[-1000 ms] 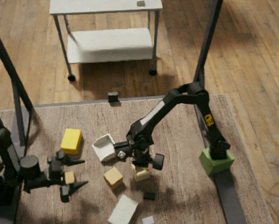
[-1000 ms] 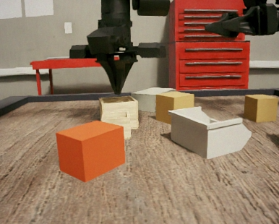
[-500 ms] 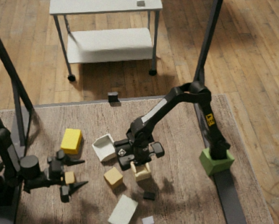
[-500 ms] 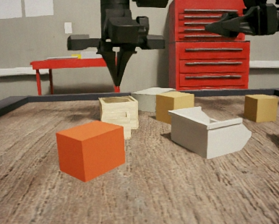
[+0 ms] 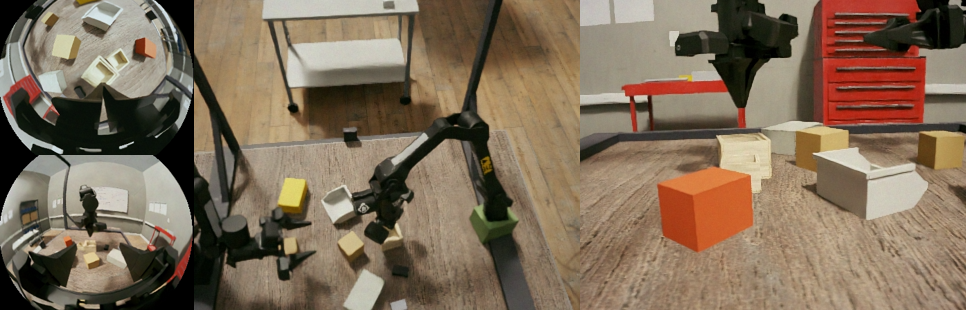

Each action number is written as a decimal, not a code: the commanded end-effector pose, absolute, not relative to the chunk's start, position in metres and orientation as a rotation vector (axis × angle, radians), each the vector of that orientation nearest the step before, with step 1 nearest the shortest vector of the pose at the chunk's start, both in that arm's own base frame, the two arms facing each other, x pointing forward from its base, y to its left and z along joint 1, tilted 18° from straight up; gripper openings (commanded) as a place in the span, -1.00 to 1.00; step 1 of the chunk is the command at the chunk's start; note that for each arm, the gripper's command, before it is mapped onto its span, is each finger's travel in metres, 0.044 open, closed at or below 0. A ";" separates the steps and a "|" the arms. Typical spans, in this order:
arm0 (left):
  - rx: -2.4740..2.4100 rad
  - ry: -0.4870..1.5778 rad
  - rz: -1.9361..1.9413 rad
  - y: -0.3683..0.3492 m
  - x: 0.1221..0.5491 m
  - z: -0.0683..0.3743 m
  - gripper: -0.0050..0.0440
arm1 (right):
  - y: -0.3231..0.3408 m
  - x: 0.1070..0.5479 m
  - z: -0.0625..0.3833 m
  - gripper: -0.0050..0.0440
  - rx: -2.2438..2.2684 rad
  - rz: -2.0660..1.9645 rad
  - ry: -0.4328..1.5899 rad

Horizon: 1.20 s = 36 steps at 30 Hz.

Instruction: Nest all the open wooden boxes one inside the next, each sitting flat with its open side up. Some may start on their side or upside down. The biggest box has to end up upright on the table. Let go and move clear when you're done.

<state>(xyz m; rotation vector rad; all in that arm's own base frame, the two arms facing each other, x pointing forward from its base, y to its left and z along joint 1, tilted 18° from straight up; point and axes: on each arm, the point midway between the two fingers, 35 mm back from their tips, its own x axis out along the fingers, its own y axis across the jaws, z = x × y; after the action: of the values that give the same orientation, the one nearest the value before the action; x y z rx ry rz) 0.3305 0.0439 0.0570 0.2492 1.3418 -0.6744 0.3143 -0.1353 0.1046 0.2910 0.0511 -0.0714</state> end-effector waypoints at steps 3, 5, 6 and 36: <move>0.035 1.376 -0.438 0.049 0.336 0.081 -1.00 | -0.136 0.314 0.105 0.84 0.294 -0.071 0.050; -0.038 1.394 -0.377 0.050 0.336 0.083 -1.00 | -0.136 0.314 0.105 0.84 0.294 -0.071 0.050; -0.074 1.402 -0.346 0.050 0.336 0.084 -1.00 | -0.136 0.314 0.105 0.84 0.294 -0.071 0.050; -0.248 1.451 -0.206 0.036 0.332 0.078 -1.00 | -0.151 0.339 0.090 0.84 0.264 -0.095 0.197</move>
<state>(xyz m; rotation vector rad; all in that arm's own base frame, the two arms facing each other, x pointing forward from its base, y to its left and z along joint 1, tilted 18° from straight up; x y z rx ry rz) 0.3311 0.0403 0.0703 -0.2556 1.4769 -0.2165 0.3276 -0.1444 0.0856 0.2947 0.1639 -0.0900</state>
